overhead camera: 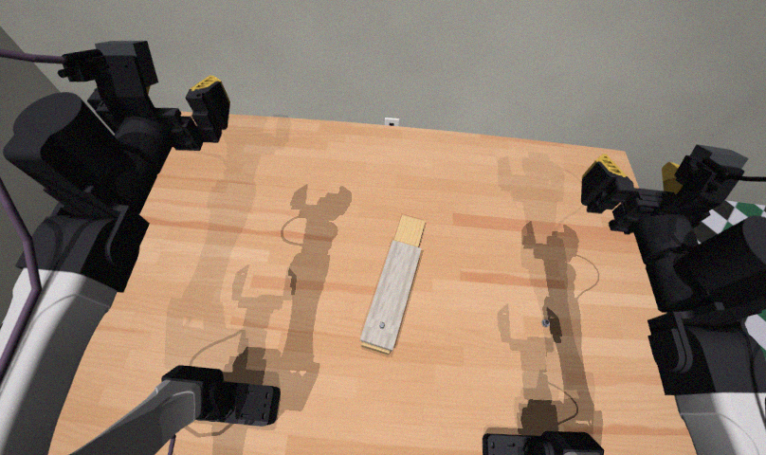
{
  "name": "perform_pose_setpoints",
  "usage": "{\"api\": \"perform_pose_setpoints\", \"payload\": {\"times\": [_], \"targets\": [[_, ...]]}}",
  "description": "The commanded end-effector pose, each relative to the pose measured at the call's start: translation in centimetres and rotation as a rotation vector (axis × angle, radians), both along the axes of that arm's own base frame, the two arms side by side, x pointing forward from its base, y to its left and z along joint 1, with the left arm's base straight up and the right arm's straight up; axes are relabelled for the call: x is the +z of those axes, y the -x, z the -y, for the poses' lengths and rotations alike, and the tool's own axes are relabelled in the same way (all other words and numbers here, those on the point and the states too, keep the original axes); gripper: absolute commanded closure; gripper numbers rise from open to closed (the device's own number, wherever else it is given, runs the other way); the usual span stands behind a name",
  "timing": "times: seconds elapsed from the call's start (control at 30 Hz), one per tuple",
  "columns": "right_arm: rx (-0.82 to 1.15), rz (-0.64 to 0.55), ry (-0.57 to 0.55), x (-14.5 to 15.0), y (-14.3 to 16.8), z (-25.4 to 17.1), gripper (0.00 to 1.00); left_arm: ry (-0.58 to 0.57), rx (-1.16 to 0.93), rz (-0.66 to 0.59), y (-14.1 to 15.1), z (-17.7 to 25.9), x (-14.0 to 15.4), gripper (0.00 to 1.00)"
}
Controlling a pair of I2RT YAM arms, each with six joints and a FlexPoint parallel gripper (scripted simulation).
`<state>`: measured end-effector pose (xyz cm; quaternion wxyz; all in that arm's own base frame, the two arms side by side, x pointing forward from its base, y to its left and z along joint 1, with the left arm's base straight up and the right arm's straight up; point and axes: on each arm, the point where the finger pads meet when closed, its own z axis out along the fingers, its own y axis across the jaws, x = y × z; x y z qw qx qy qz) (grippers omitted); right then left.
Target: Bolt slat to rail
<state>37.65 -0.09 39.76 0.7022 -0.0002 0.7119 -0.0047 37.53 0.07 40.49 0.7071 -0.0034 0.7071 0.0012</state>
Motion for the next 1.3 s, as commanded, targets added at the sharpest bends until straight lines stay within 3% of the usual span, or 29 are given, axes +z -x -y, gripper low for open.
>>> {"api": "perform_pose_setpoints", "payload": {"times": [0.0, 0.63, 1.27], "targets": [[0.004, -0.061, 0.048, -1.7, -0.8, 0.2, 0.00, -0.003, -0.006, 0.009, 0.1, 0.1, 0.1, 0.00], [0.015, -0.348, 0.280, -10.1, -2.2, 1.9, 0.00, -0.003, -0.006, 0.009, 0.1, 0.1, 0.1, 0.00], [0.106, -0.643, 0.499, -18.4, -1.6, 3.5, 0.00, -0.003, -0.006, 0.009, 0.1, 0.1, 0.1, 0.00]]}}
